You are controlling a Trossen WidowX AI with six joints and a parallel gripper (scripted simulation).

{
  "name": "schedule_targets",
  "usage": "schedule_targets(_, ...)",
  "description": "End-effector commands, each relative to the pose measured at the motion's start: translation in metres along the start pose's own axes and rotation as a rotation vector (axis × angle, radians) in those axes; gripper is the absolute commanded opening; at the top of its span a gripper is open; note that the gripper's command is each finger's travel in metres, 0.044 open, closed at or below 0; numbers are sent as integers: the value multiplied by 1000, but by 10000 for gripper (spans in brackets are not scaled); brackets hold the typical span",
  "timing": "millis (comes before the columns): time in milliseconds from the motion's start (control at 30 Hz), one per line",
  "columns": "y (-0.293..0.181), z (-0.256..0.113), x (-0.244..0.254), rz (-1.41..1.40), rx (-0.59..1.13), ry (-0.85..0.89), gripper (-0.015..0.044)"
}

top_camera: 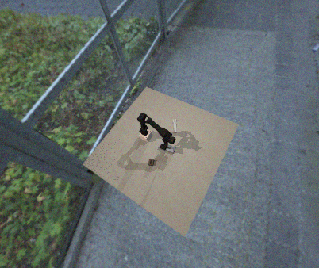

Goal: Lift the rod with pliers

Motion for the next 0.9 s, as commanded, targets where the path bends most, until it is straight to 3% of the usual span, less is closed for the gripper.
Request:
schedule_targets(0, -1, 3, 0, -4, 4, -5, 321)
schedule_targets(867, -2, 3, -2, -4, 4, -5, 293)
Point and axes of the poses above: the point midway between the two fingers, 35 mm back from their tips, its own z axis out along the fingers, its own x axis across the jaws, y = z × x, the point moved 7 cm from there along -z, back along the fingers, and after that the axes turned 4 degrees about z, right-handed, at the moved point
